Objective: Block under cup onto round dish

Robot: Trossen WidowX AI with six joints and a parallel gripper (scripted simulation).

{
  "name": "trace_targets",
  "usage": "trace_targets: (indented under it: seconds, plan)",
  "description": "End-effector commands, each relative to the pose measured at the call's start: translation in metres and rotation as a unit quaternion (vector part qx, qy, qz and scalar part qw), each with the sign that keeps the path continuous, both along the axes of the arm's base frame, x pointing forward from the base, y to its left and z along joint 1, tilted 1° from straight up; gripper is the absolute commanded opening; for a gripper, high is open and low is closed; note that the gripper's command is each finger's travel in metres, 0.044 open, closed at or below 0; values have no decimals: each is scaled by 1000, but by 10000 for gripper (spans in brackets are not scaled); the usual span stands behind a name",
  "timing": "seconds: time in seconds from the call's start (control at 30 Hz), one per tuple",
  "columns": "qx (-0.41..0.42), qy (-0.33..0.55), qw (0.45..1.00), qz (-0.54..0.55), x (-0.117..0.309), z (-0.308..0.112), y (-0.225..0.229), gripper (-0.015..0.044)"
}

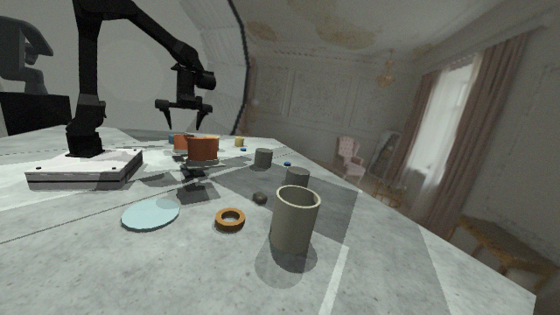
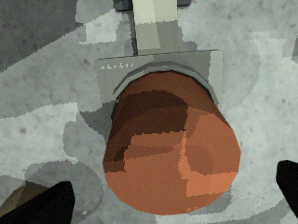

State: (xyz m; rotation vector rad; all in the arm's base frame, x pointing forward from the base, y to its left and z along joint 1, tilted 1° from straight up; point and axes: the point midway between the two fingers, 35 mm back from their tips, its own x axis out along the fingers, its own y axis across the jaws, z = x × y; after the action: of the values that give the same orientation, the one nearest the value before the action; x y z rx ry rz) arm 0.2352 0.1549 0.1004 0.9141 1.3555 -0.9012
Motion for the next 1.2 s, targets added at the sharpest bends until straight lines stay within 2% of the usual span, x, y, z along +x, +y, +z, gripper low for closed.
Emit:
trace_targets:
  seconds: [0.0, 1.17]
  plan:
    - [-3, 1, 1000, -2, 0, -6, 0, 440]
    - [-3, 1, 1000, -2, 1, -63, -1, 440]
